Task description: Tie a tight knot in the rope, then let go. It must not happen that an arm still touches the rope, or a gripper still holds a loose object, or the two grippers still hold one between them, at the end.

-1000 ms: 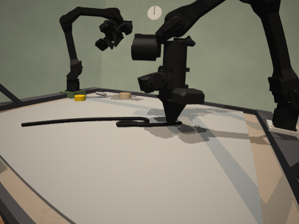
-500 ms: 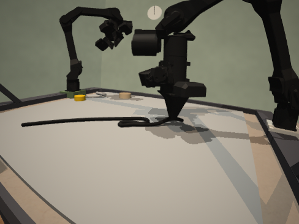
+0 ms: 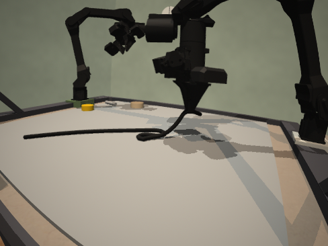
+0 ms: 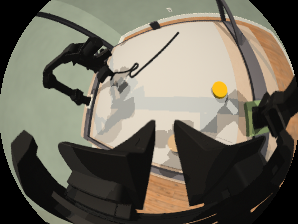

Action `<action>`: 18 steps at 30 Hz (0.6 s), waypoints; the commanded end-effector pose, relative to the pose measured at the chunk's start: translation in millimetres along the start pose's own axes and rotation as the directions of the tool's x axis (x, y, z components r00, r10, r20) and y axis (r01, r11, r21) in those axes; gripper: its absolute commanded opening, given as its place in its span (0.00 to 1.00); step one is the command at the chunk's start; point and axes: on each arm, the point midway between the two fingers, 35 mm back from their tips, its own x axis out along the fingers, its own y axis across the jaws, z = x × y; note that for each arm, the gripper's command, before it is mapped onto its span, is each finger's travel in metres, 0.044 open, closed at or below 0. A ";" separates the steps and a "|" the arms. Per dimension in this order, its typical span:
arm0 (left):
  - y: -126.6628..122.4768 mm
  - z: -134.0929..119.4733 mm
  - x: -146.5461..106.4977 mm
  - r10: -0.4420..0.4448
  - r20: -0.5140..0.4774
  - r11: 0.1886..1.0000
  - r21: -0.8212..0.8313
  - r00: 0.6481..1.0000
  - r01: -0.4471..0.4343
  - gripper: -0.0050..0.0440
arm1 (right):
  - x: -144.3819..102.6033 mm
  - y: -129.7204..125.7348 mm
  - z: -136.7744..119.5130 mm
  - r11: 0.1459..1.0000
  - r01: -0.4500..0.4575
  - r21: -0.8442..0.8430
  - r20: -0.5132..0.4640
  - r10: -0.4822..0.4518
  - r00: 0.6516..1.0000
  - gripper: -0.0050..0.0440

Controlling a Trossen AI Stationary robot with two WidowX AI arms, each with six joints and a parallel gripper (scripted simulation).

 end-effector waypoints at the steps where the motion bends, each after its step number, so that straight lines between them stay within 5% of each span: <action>1: 1.2 2.1 -2.1 0.008 -0.004 1.000 0.005 1.000 -0.008 0.28 | -21.1 -1.5 3.2 1.000 0.013 0.005 0.032 -0.013 0.999 0.16; 5: 1.2 2.1 -2.1 0.008 -0.004 1.000 0.005 1.000 -0.008 0.28 | -38.6 -1.1 2.4 1.000 0.013 0.005 0.032 -0.013 0.999 0.16; 18: 1.2 2.1 -2.1 0.008 -0.004 1.000 0.005 1.000 -0.008 0.28 | -39.3 -1.1 2.3 1.000 0.013 0.005 0.032 -0.013 0.999 0.16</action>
